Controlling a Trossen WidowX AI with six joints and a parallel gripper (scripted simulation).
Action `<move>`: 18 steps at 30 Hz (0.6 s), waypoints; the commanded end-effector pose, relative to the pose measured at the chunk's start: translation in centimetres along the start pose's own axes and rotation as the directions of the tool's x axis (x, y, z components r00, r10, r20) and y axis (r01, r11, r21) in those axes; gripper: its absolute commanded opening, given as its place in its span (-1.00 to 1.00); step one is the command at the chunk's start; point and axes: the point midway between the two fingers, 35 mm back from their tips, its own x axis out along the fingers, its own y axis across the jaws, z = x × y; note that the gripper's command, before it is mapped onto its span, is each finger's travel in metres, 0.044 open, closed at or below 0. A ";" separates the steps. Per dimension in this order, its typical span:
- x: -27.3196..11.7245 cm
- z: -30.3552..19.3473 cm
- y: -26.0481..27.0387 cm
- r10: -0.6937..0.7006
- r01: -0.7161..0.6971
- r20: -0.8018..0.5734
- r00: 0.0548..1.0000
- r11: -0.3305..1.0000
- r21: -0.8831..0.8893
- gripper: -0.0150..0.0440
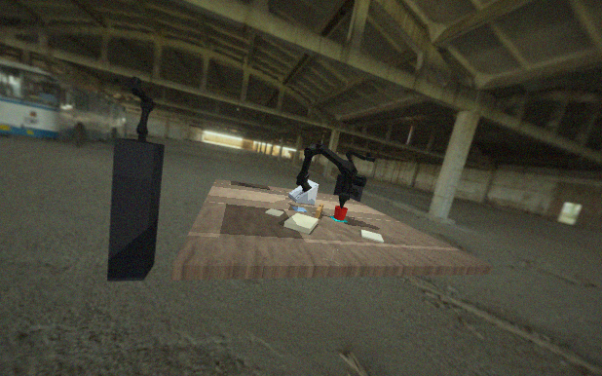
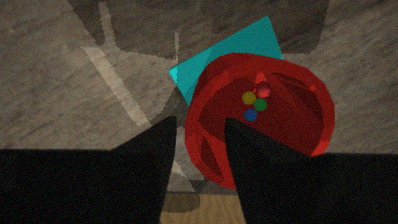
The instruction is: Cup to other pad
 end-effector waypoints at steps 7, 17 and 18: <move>-1.8 0.1 -0.1 0.001 -0.001 0.005 1.000 1.000 0.007 -0.06; -2.5 -0.1 0.3 0.000 0.000 -0.004 1.000 1.000 -0.005 0.03; -2.5 -0.1 0.3 0.000 0.000 -0.004 1.000 1.000 -0.005 0.12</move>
